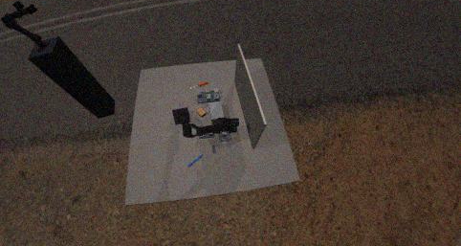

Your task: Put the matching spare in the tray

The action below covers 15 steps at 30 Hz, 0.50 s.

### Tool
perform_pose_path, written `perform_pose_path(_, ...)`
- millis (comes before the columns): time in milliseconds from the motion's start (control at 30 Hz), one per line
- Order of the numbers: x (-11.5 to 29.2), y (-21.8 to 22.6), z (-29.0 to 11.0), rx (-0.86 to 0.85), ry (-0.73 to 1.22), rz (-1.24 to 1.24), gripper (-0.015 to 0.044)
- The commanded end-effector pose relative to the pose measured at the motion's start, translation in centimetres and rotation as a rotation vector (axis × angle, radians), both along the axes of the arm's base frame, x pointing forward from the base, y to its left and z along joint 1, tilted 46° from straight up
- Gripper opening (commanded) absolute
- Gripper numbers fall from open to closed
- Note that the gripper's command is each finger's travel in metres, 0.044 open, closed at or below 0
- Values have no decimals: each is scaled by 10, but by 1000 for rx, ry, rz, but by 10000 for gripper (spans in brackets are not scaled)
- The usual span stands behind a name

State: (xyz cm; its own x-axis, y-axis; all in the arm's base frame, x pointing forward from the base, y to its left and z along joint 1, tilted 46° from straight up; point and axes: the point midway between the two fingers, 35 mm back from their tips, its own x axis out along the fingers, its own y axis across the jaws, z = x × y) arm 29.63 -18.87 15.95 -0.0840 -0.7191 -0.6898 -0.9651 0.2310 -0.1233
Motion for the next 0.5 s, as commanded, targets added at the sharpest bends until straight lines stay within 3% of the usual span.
perform_pose_path(0, 1, 2, 2, 0, 0, 1, 440)
perform_pose_path(267, 8, 76, 70, 5, 50, 77, 440)
perform_pose_path(467, 10, 77, 69, 8, 46, 88, 440)
